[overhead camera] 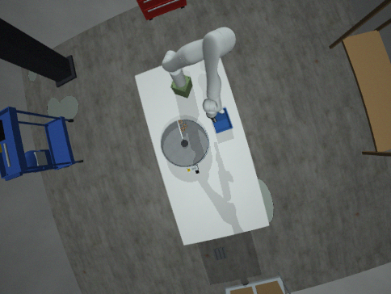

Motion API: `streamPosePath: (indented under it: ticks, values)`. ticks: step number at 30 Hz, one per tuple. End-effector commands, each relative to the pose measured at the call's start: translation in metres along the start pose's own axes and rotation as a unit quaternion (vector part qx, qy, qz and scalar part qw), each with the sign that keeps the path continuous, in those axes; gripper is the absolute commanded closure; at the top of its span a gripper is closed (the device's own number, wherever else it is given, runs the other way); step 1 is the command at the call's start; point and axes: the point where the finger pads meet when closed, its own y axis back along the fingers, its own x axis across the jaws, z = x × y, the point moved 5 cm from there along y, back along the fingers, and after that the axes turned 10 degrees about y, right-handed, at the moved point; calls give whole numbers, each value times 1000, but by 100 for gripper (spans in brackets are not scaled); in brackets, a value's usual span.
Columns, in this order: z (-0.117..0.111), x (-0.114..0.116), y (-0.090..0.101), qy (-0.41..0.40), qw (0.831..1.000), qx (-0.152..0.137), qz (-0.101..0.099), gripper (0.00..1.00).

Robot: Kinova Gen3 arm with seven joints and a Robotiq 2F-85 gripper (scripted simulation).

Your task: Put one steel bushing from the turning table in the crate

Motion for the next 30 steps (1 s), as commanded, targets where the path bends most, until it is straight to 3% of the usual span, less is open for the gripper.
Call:
streamPosePath:
  ticks: [1,6,18,23,30]
  values:
    - [-1,0,0,1,1000,0,1,100]
    - [-49,17,1,0,1000,0,1,100]
    - [-49,17,1,0,1000,0,1,100]
    - [-50,18,-22,1,1000,0,1,100]
    - [-50,18,-22,1,1000,0,1,100]
